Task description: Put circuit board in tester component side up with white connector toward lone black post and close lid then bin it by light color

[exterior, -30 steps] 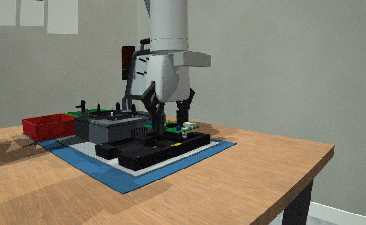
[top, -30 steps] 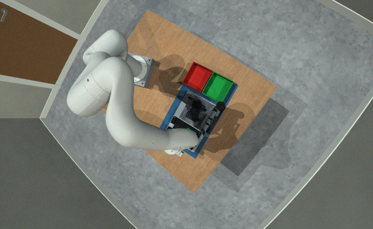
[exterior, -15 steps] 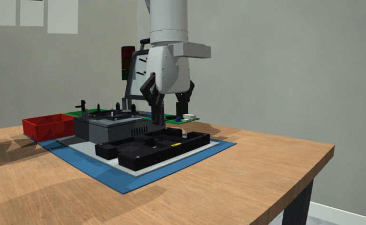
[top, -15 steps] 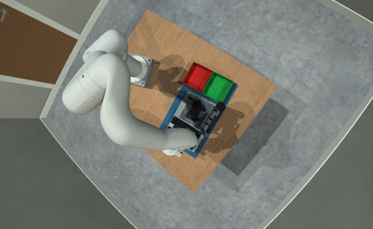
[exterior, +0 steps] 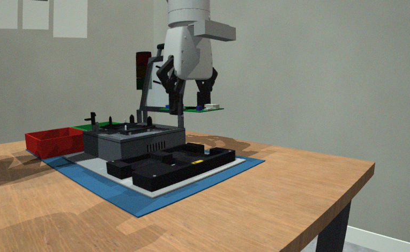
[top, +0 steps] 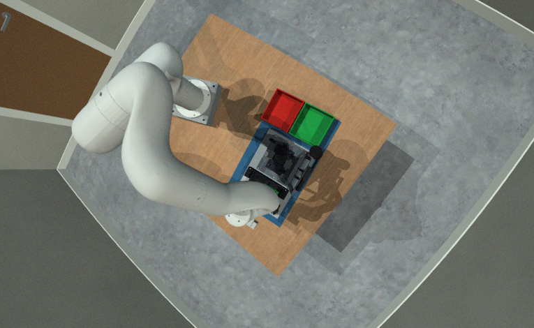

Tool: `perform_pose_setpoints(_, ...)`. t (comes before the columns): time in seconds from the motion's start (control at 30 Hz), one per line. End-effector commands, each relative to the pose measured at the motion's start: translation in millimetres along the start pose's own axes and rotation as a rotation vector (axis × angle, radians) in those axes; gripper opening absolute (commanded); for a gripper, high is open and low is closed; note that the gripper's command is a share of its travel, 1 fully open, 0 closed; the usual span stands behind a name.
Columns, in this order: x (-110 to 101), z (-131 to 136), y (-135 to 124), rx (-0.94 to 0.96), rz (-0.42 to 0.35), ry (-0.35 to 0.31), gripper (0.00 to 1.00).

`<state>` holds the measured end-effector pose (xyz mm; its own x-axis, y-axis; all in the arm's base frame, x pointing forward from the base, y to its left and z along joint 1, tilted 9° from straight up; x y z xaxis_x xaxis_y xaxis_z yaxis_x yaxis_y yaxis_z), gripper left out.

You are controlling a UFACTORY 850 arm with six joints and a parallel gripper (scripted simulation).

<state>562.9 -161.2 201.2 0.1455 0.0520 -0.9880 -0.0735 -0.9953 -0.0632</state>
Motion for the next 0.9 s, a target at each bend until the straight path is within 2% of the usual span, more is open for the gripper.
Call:
perform_pose_setpoints(0.0, -5.7, -0.6, 0.0, 0.0, 0.001, 0.001, 0.79)
perform_pose_setpoints(0.87, -5.7, -0.6, 0.0, -0.054, 0.001, 0.001, 0.79)
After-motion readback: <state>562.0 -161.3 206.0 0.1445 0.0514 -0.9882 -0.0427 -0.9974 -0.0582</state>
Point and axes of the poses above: the point where the finger pads meet when closed, its own x axis out along the fingers, its own z axis across the jaws, y = z × x, the point moved 9 cm from there along -x, back along the fingers, and after that the axes turned 11 degrees about x, right-handed, at the moved point
